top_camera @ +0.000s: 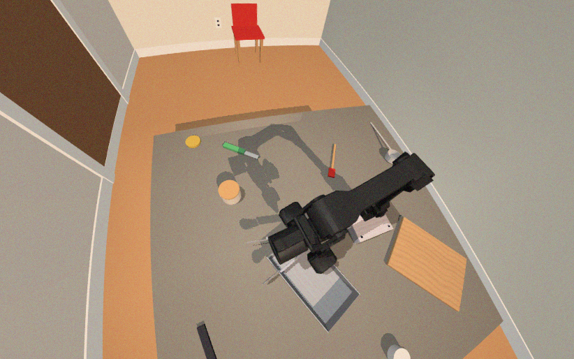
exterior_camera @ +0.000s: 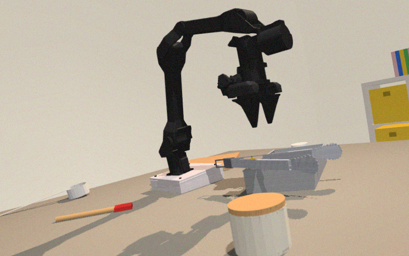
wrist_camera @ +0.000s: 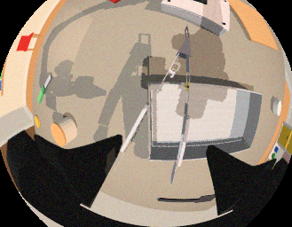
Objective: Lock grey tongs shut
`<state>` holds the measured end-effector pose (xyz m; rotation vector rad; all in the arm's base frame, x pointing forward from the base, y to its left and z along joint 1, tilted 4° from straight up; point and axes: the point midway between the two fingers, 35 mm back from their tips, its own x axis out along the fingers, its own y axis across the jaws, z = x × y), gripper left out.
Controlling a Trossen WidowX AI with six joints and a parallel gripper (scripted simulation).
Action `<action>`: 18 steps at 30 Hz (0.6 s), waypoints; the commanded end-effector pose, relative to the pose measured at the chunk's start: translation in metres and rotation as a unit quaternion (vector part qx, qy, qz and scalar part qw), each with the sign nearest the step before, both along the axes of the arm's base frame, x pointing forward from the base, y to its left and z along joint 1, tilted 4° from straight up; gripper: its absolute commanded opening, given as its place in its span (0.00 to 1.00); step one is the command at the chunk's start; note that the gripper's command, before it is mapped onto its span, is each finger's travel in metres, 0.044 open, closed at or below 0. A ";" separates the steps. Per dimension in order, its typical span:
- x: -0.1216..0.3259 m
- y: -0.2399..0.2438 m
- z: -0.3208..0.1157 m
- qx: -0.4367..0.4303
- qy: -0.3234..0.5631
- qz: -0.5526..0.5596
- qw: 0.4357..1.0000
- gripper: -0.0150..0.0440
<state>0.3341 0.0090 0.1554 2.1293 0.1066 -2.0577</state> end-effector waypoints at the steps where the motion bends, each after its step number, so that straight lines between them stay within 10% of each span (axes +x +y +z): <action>1: -0.016 -0.001 -0.023 0.003 -0.001 -0.050 0.999 1.00; 18: -0.020 -0.002 -0.031 0.003 -0.001 -0.060 0.998 1.00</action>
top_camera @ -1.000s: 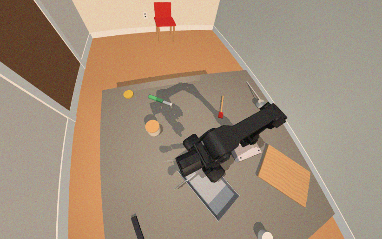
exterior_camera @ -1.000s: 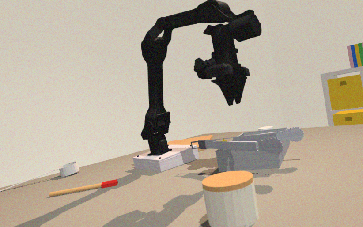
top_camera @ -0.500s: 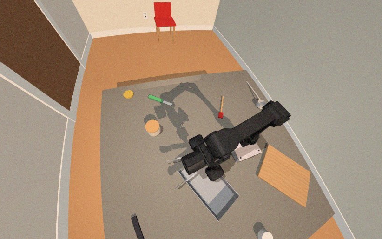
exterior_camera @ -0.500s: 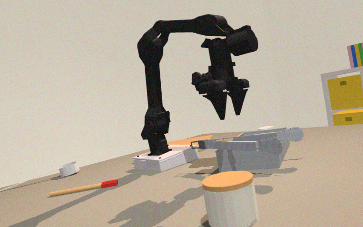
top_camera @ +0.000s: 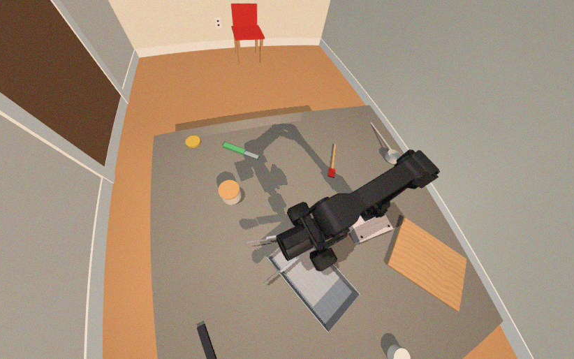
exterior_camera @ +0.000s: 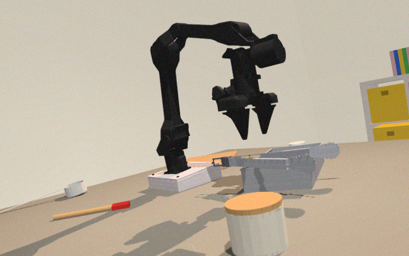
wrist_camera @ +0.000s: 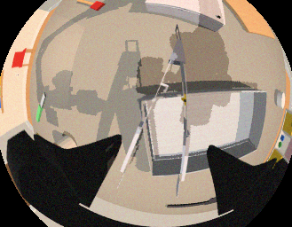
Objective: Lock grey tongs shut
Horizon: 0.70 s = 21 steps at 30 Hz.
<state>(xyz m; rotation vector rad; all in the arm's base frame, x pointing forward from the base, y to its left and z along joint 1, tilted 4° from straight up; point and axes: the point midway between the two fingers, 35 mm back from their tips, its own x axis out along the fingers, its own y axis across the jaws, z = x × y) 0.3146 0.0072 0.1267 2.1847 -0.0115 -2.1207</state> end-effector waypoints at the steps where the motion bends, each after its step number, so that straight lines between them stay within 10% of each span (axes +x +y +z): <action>1: 0.000 0.000 -0.003 0.001 -0.002 -0.003 1.000 1.00; 21: 0.005 -0.002 -0.036 -0.001 -0.002 -0.006 1.000 1.00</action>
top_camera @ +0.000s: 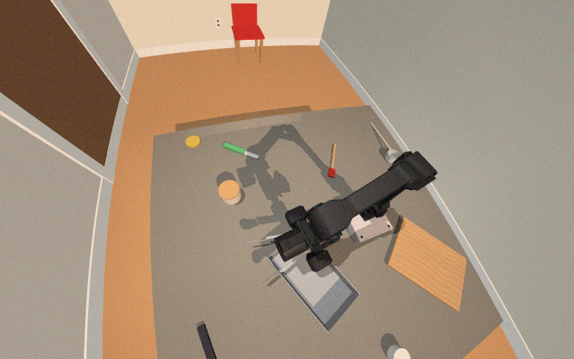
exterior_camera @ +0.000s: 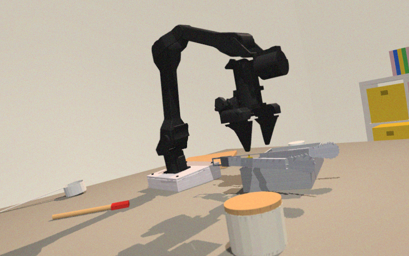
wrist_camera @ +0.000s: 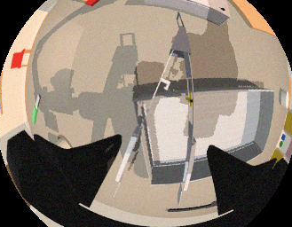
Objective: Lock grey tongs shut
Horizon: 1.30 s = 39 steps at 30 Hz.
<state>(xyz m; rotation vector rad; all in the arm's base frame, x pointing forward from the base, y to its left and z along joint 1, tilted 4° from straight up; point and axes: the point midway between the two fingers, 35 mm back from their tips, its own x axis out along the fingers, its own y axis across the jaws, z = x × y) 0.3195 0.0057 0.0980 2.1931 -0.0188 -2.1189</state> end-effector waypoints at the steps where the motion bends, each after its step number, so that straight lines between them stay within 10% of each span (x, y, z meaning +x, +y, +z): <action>1: 0.001 -0.001 -0.009 -0.001 0.001 -0.003 1.000 1.00; 39: -0.001 -0.005 -0.070 -0.004 0.001 -0.008 1.000 1.00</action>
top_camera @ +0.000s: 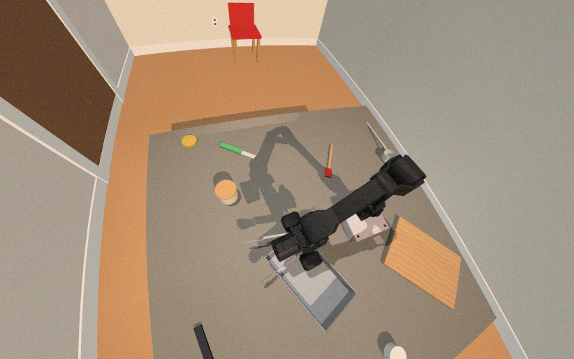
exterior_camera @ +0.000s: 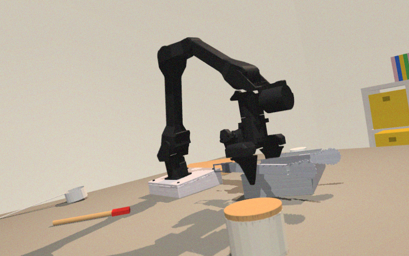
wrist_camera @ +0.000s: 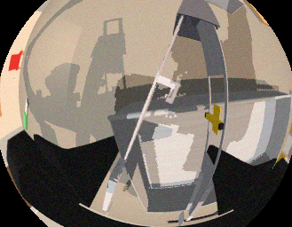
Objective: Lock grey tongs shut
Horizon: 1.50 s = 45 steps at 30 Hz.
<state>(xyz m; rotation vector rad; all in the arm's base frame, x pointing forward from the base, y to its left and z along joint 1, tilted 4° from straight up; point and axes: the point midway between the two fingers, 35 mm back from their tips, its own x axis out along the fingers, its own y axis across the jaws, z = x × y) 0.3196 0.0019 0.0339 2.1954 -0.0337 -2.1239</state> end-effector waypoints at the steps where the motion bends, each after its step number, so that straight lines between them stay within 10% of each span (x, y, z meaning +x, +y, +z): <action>1: -0.001 -0.001 -0.006 -0.002 0.000 -0.003 1.000 1.00; 45: -0.001 0.000 -0.002 0.000 0.001 0.000 1.000 0.51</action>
